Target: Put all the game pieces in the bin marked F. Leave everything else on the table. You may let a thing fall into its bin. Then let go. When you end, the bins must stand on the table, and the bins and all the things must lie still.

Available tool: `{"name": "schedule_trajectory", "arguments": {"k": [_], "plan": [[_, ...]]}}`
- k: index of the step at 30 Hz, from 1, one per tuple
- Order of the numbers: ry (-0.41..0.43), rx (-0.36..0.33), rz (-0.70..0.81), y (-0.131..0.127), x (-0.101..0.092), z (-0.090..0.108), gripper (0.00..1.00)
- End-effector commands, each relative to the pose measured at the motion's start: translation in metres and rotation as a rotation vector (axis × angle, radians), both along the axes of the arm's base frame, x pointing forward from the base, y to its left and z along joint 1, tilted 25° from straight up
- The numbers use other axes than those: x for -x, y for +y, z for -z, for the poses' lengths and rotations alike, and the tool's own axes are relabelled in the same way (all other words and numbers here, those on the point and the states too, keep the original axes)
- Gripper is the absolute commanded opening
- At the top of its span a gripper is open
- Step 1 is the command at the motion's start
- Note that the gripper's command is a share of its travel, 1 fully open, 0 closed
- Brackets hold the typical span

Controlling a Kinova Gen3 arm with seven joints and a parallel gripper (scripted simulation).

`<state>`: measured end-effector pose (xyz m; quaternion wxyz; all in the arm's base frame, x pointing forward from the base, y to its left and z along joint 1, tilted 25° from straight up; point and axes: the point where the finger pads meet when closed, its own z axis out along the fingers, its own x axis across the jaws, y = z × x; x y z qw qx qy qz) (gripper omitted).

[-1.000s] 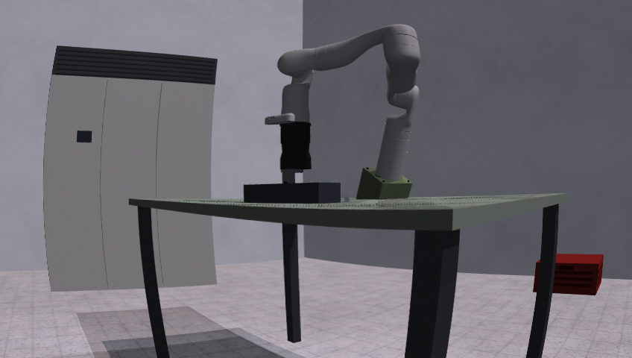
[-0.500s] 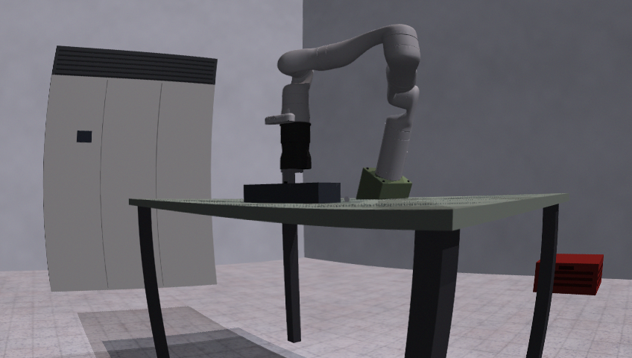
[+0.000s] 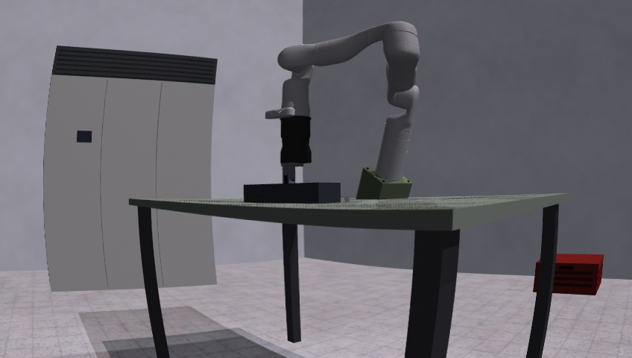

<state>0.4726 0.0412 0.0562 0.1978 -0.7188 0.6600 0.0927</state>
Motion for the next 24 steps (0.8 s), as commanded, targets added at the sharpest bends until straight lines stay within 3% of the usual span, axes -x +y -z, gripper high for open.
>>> {"name": "schedule_trajectory", "arguments": {"k": [1,12,17,21,24], "plan": [[-0.006,-0.001,0.002,-0.002,-0.001,-0.005,0.31],[-0.006,-0.001,0.002,-0.01,0.002,-0.023,0.31],[-0.006,-0.001,0.002,-0.018,0.004,-0.041,0.31],[-0.006,-0.001,0.002,-0.018,0.004,-0.041,0.31],[-0.006,-0.001,0.002,-0.004,0.006,-0.047,0.31]]}}
